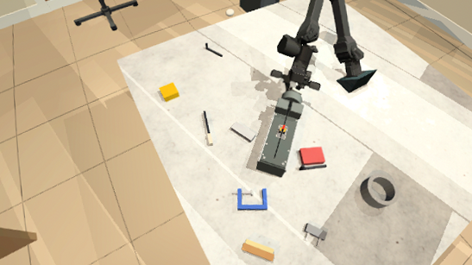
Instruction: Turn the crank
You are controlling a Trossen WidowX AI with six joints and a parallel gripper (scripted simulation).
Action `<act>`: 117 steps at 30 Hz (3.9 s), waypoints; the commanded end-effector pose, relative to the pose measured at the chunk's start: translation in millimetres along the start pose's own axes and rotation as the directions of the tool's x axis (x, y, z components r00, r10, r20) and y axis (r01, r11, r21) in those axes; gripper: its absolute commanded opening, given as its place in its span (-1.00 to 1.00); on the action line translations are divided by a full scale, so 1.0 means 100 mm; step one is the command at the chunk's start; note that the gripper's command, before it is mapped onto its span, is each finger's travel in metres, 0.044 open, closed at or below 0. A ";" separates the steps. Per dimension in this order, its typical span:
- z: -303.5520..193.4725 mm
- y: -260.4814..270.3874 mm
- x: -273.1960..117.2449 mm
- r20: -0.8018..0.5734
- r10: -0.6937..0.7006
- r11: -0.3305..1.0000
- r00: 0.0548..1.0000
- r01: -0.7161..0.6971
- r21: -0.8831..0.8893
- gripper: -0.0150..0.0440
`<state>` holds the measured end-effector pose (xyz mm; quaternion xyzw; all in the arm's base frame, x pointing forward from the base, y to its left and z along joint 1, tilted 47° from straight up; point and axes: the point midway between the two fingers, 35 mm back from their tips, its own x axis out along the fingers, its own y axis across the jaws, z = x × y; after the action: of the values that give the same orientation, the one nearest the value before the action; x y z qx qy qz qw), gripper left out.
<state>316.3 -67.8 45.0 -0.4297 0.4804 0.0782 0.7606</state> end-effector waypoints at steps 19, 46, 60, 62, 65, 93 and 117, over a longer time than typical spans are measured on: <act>-0.02 0.10 0.02 -0.004 0.022 1.000 1.000 -0.022 -0.006 -0.49; 0.00 0.01 0.00 -0.001 0.000 1.000 1.000 0.000 0.001 1.00; 0.37 0.00 -0.35 0.001 0.002 1.000 1.000 -0.002 0.002 1.00; 0.44 -0.01 -0.40 0.002 0.004 1.000 1.000 -0.004 0.003 1.00; 0.61 -0.02 -0.52 0.005 0.009 1.000 1.000 -0.009 0.004 1.00; 1.57 0.07 -0.85 -0.111 -0.103 0.969 0.988 0.125 0.213 1.00; 1.95 0.37 -0.21 -0.200 -0.313 0.806 0.928 0.371 0.461 1.00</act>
<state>416.5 112.7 81.7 -0.3024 0.4411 -0.2052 0.8197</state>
